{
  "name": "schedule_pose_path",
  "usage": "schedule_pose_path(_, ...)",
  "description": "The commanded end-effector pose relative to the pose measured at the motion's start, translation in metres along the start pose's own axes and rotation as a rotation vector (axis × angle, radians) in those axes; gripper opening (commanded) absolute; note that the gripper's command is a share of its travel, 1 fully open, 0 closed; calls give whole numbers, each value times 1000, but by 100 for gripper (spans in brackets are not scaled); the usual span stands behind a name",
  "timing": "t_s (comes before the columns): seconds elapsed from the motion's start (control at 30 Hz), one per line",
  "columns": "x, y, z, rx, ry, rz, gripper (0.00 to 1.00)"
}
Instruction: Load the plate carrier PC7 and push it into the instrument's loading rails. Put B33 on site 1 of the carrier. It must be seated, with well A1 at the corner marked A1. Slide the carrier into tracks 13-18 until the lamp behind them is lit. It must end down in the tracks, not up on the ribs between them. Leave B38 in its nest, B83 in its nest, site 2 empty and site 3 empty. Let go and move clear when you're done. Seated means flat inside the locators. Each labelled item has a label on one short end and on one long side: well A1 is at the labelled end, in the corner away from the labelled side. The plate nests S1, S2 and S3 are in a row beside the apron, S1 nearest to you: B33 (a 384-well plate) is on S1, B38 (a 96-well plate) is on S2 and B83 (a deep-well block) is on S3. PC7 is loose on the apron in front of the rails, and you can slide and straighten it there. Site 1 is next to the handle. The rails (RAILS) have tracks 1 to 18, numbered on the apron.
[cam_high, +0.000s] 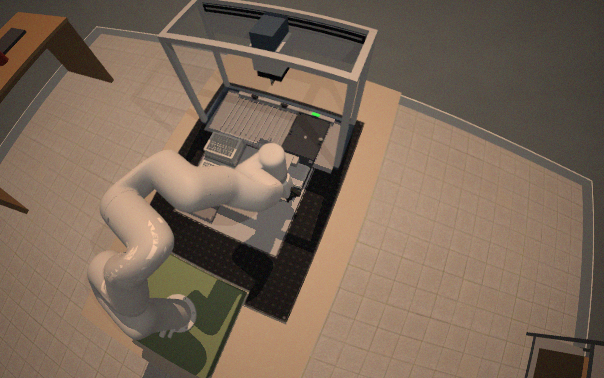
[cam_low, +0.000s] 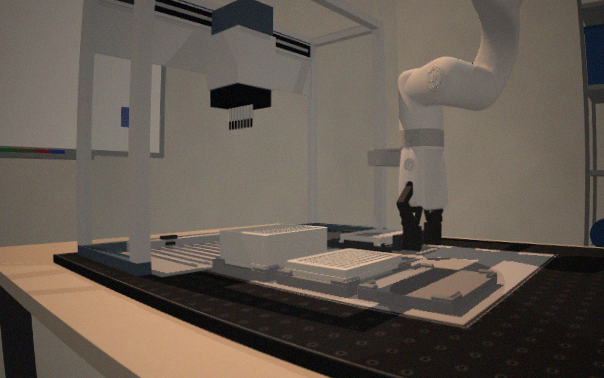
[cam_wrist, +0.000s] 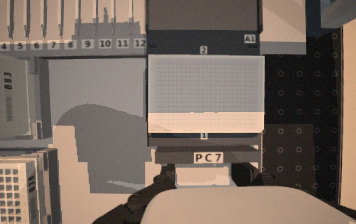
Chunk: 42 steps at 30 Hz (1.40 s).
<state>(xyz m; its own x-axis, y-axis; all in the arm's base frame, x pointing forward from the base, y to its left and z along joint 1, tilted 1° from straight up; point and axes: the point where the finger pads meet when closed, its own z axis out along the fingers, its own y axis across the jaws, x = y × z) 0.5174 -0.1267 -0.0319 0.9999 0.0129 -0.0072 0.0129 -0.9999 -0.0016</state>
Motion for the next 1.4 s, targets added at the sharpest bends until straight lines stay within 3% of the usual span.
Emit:
schedule_pose_path(0.0,8,2,-5,-5,22,-1,81)
schedule_pose_path(1.37,-7,2,-5,-6,22,-1,81)
